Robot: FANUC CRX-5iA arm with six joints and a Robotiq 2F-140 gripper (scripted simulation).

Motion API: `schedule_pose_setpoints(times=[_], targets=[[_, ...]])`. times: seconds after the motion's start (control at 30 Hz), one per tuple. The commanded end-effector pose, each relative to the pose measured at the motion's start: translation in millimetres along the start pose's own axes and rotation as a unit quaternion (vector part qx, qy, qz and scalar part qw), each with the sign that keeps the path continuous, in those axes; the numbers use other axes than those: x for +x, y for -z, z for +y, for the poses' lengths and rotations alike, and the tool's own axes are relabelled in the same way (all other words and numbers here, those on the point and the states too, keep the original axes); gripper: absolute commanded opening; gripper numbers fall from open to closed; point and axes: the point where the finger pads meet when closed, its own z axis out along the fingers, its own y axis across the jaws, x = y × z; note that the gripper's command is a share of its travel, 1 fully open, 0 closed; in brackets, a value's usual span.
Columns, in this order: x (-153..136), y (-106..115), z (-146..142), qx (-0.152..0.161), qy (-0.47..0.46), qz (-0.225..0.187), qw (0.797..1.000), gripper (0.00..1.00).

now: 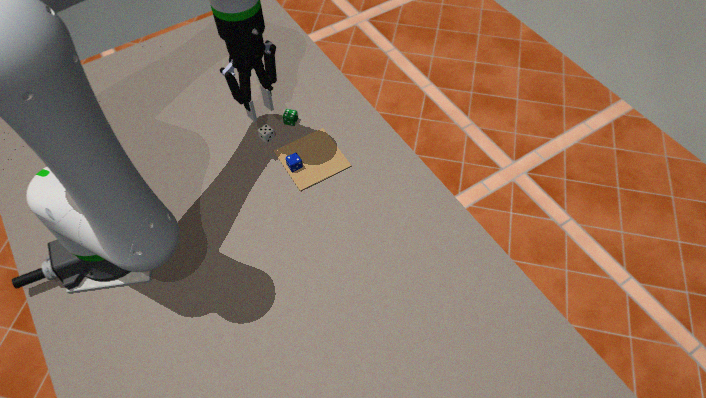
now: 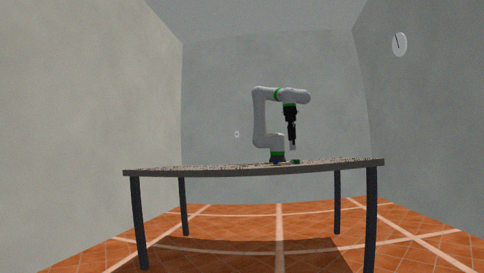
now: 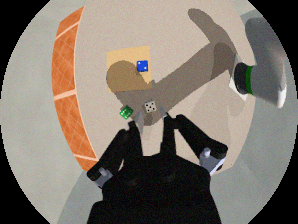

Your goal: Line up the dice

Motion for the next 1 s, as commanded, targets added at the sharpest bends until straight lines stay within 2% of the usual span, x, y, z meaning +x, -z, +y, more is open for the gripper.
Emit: schedule_pose_setpoints(times=[0.0, 0.43, 0.97], targets=[[0.0, 0.2, -0.2, 0.000, 0.000, 0.000, 1.000, 0.28], [0.0, -2.9, -0.3, 0.000, 0.000, 0.000, 1.000, 0.28], [0.1, -19.5, -0.8, 0.000, 0.000, 0.000, 1.000, 0.28]])
